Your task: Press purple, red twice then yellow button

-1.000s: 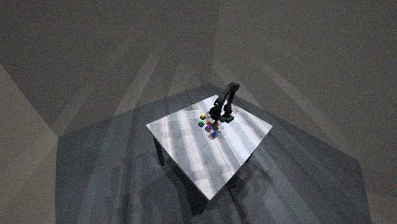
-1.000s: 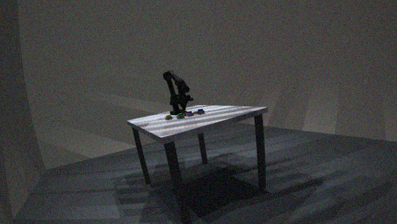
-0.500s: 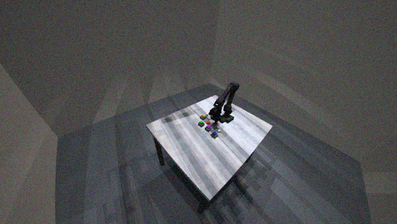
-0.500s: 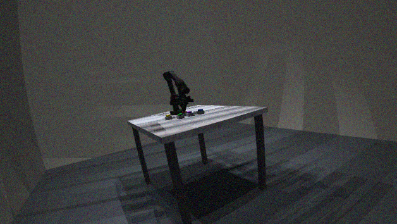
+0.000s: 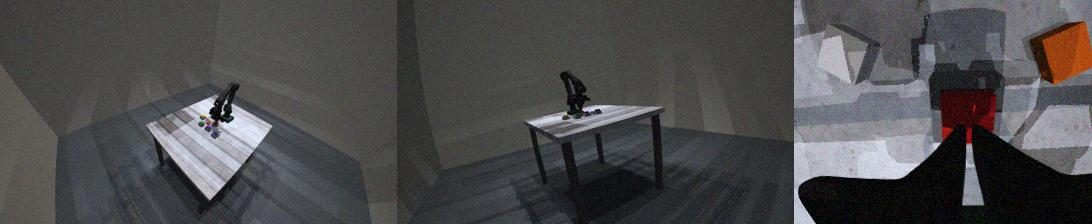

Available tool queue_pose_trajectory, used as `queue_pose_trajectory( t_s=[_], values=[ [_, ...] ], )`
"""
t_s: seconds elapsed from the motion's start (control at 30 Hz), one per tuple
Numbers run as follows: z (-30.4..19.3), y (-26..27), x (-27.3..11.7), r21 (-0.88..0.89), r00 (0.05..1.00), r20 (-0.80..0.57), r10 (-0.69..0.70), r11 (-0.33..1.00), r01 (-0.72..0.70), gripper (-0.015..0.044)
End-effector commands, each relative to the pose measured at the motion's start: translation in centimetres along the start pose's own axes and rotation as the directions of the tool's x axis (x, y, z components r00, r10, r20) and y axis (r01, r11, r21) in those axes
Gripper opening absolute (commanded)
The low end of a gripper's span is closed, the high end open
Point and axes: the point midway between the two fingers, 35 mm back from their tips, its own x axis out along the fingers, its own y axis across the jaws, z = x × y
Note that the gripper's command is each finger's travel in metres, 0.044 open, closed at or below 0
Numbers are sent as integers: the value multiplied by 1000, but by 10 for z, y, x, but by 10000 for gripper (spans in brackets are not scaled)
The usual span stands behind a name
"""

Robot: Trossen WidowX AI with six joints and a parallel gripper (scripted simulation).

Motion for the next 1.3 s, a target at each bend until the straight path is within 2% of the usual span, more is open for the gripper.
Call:
queue_pose_trajectory(
  t_s=[0.0, 0.17, 0.33, 0.57, 0.83, 1.03, 1.27],
  values=[
    [3, 0, -20, 1, 1000, 16, -2, 1000, 2, 20],
    [3, 0, -28, 1, 1000, 16, -2, 1000, 2, 20],
    [2, 0, -80, 1, 1000, 16, -2, 1000, 2, 20],
    [3, -2, -82, 1, 1000, 16, -2, 1000, 2, 20],
    [30, -83, -87, 1, 1000, 21, -8, 1000, 8, 20],
    [25, -162, -86, 2, 1000, 18, -18, 1000, 18, 20],
    [23, -171, -85, 2, 1000, 18, -20, 1000, 20, 20]
  ],
)
